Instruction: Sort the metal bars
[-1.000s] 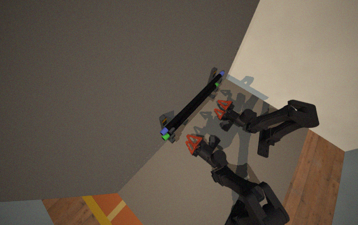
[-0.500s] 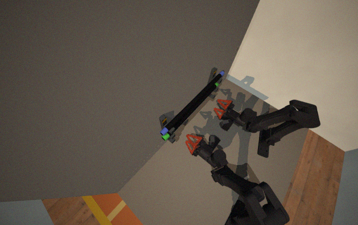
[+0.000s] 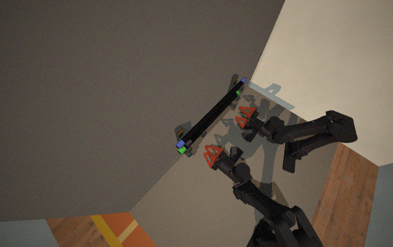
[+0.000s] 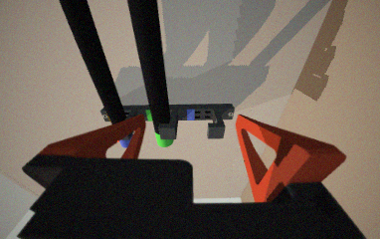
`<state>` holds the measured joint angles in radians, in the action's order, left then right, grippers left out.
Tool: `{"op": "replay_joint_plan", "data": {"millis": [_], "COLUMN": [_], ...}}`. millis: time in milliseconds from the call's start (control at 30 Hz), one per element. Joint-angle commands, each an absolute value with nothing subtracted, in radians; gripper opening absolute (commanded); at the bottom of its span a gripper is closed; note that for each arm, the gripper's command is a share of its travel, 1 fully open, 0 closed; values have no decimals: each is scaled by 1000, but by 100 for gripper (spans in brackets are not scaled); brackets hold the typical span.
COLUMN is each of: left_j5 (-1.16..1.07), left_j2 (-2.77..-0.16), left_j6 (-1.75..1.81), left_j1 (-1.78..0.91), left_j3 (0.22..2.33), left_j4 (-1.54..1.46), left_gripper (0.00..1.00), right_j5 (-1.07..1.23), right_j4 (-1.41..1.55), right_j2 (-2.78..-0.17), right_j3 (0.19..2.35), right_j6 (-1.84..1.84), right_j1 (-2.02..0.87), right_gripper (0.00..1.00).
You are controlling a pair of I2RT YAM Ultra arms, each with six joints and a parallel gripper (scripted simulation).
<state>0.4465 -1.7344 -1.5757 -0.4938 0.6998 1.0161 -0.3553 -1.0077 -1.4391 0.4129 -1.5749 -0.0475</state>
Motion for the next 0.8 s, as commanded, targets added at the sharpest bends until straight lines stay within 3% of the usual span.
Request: {"op": "replay_joint_plan", "data": {"millis": [0, 767], "left_j5": [438, 438], "left_j2": [-1691, -1598], "left_j6": [-1572, -1572], "left_j1": [-486, -486], "left_j3": [736, 807], "left_j4": [958, 795], "left_gripper": [100, 100], "right_j5": [-350, -350], "right_j4": [-948, -746], "right_j2": [-1397, -1285], "right_j3": [453, 542], "right_j6": [-1572, -1572], "right_j1": [-35, -35], "right_gripper": [100, 100]}}
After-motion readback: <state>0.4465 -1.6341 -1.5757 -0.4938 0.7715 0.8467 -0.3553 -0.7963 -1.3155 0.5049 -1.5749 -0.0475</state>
